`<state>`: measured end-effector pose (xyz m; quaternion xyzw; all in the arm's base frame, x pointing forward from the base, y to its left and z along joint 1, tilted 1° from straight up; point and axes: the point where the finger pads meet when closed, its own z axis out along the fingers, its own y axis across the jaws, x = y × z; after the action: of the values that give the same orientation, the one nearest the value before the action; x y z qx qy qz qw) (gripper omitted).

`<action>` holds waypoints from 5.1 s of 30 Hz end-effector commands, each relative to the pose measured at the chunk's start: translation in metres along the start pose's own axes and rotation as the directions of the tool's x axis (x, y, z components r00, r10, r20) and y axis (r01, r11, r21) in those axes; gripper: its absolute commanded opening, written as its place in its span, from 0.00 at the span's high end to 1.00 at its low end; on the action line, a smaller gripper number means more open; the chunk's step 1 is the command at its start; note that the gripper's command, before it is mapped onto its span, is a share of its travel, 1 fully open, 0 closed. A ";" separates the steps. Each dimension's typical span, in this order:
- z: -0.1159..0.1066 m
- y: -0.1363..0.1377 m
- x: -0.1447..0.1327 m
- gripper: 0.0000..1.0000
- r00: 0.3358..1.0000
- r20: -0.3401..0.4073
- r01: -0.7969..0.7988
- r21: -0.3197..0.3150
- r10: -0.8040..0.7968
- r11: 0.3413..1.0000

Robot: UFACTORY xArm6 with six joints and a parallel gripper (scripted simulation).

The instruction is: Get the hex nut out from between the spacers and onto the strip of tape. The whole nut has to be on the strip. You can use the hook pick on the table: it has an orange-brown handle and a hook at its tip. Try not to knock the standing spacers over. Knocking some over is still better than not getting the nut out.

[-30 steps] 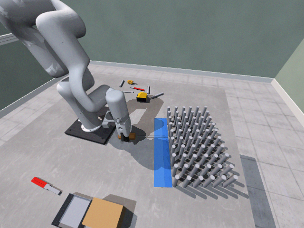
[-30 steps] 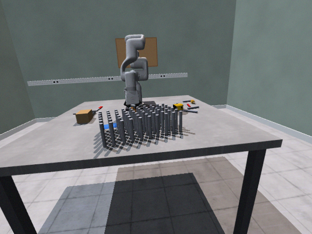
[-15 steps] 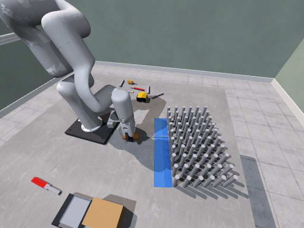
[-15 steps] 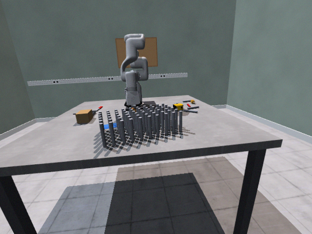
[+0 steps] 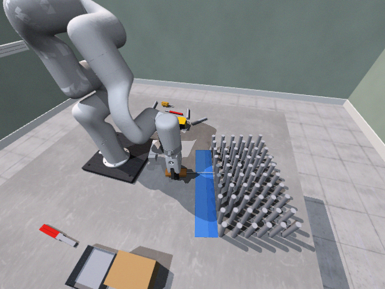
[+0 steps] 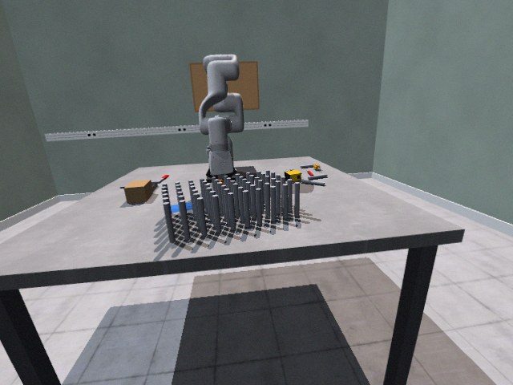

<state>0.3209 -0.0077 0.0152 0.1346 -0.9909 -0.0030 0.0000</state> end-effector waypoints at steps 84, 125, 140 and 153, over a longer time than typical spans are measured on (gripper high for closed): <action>0.002 0.011 -0.081 1.00 1.000 0.004 0.000 0.001 0.000 1.000; 0.006 0.011 -0.076 1.00 1.000 0.004 0.000 0.001 0.000 1.000; 0.006 0.010 -0.062 1.00 1.000 0.004 0.000 0.001 0.000 1.000; 0.006 0.008 -0.041 1.00 1.000 0.004 0.000 0.001 0.000 1.000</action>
<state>0.3622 0.0131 0.0081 0.1346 -0.9909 -0.0029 0.0001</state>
